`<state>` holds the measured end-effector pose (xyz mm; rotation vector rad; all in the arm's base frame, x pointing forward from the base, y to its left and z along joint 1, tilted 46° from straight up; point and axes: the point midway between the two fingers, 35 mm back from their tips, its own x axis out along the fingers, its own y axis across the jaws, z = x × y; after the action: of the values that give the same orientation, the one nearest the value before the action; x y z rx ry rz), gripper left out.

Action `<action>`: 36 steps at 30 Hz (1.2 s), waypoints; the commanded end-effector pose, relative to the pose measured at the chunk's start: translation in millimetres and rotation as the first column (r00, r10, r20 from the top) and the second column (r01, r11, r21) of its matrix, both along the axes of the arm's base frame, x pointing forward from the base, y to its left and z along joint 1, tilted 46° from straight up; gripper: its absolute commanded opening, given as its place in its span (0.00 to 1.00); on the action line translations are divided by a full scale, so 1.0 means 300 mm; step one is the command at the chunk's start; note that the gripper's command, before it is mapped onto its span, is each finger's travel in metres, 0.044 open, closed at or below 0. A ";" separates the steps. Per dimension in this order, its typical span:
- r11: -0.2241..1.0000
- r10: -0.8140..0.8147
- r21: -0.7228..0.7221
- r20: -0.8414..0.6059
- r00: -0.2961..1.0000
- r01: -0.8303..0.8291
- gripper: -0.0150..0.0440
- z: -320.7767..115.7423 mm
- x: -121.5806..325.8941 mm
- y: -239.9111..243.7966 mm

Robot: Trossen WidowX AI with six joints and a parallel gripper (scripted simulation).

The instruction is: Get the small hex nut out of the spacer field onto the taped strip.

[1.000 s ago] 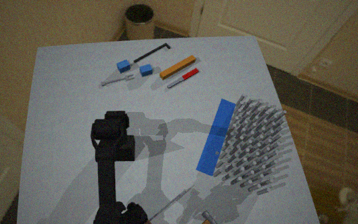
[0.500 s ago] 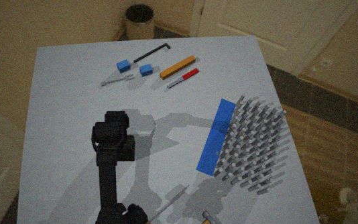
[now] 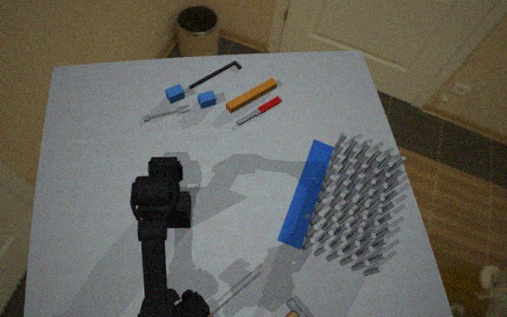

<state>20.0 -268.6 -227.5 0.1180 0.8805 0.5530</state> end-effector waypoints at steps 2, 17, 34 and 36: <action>1.000 -0.008 0.006 0.005 1.000 0.008 0.25 -0.018 0.008 0.020; 1.000 -0.008 0.007 0.005 1.000 0.008 0.25 -0.065 0.020 0.066; 1.000 -0.008 0.007 0.005 1.000 0.008 0.25 -0.116 0.033 0.121; 1.000 -0.008 0.007 0.005 1.000 0.008 0.25 -0.121 0.035 0.128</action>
<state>28.3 -235.1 -261.2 0.1180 0.8801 0.5531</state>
